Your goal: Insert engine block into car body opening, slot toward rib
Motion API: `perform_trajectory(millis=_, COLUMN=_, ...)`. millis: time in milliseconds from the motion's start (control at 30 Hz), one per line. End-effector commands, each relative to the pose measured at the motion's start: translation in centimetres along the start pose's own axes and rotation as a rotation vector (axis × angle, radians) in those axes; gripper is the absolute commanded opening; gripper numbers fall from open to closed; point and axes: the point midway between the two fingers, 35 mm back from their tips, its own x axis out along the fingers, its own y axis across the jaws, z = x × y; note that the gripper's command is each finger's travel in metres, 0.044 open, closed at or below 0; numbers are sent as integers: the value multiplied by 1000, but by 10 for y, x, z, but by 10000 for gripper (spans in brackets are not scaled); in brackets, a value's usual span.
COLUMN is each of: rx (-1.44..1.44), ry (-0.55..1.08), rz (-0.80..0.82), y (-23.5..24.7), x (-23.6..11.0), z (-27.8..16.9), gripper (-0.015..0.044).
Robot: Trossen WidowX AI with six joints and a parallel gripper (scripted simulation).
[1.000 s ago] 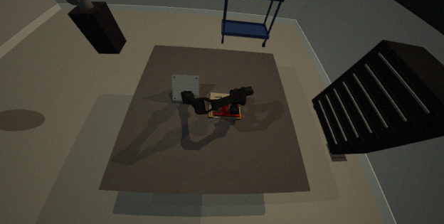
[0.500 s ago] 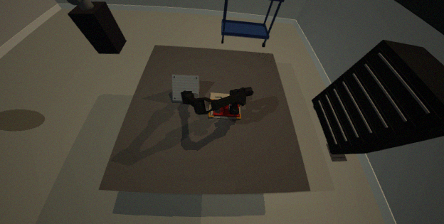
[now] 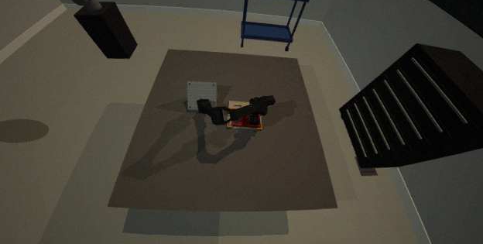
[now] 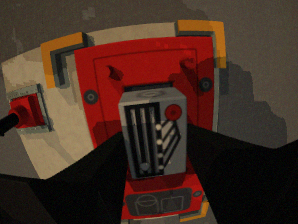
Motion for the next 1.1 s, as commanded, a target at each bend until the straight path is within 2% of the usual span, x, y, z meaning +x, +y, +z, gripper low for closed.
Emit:
perform_trajectory(millis=0, rx=-5, ry=-1, rz=-3, y=0, x=1, z=0, gripper=158)
perform_trajectory(millis=1067, rx=-5, ry=-1, rz=-4, y=-1, x=14, z=0, gripper=158)
